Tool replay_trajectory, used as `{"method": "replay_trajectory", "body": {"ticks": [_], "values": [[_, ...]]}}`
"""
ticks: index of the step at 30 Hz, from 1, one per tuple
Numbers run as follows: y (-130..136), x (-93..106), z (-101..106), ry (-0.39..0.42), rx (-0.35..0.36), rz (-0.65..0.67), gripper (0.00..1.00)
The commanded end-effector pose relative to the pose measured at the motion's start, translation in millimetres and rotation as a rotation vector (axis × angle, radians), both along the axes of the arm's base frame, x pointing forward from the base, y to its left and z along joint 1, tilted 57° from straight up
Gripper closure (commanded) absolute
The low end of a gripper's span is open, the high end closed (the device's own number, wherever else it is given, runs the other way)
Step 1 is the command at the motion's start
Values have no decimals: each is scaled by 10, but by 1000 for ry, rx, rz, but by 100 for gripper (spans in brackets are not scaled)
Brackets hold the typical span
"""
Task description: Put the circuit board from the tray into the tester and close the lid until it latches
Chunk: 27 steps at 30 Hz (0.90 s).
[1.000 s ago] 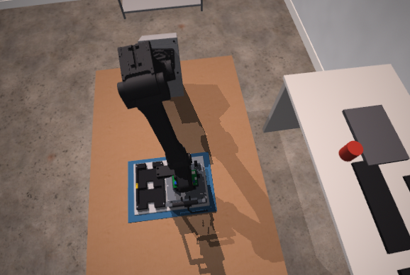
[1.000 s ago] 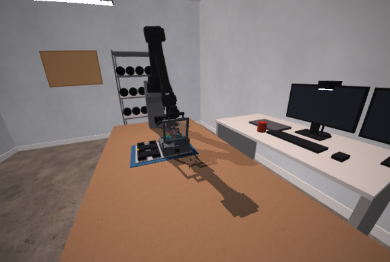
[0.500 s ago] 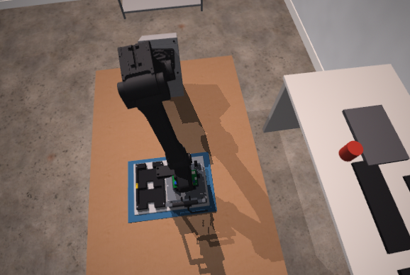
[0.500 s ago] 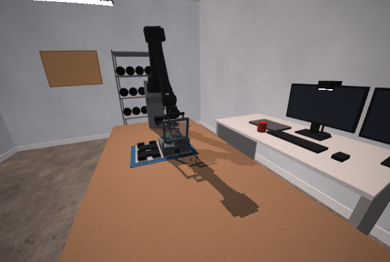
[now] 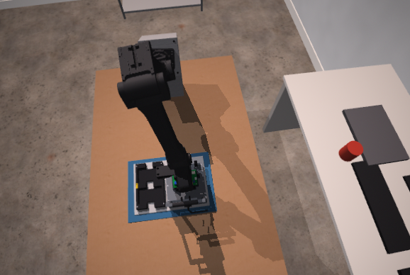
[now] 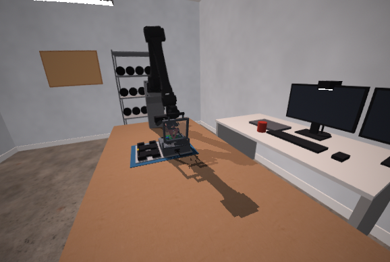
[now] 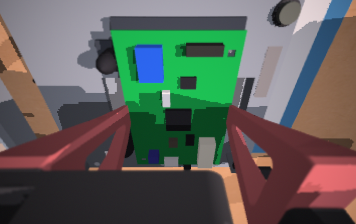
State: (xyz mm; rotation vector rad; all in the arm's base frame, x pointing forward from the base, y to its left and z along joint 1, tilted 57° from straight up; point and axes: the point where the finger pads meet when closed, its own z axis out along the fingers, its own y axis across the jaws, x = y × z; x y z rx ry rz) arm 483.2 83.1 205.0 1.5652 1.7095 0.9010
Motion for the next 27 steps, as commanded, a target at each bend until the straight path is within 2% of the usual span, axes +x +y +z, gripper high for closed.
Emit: {"method": "replay_trajectory", "body": {"ticks": [1, 27], "values": [[72, -79, 140, -22, 16, 9, 28], [67, -102, 126, -20, 16, 9, 28]]}}
